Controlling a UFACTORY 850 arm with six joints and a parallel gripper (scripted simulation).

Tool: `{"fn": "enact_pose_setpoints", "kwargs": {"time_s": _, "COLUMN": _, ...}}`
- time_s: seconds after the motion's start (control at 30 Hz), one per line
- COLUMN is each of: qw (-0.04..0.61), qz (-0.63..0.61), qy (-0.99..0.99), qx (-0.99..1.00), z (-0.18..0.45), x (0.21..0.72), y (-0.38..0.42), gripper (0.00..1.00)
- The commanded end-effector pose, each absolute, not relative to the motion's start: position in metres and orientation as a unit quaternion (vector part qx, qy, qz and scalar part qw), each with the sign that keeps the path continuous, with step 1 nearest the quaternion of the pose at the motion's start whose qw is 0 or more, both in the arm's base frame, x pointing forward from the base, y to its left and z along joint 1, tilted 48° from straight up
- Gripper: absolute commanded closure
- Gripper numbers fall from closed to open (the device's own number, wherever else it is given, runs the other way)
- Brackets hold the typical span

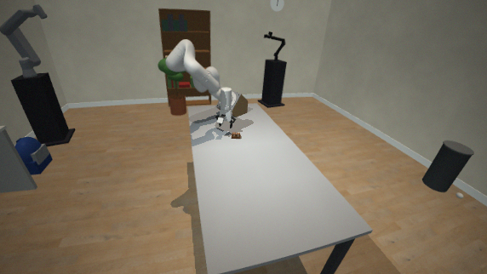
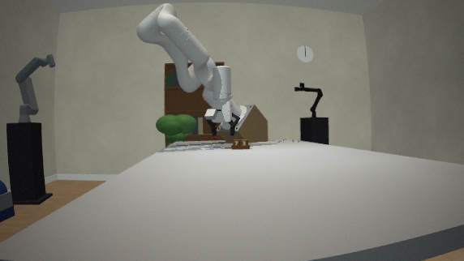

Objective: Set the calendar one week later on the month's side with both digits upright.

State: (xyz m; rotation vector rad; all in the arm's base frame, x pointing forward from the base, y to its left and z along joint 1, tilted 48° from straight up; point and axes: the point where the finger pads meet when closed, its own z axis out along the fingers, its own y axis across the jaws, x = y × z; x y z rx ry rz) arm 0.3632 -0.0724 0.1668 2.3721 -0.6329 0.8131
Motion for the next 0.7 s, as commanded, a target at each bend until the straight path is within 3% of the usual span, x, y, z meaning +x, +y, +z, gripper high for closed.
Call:
{"fn": "enact_pose_setpoints", "kwargs": {"time_s": 0.0, "qw": 0.271, "qz": 0.308, "qy": -0.24, "qx": 0.88, "z": 0.161, "x": 0.353, "y": -0.073, "gripper": 0.0}}
{"fn": "enact_pose_setpoints", "kwargs": {"time_s": 0.67, "qw": 0.271, "qz": 0.308, "qy": -0.24, "qx": 0.88, "z": 0.144, "x": 0.357, "y": -0.086, "gripper": 0.0}}
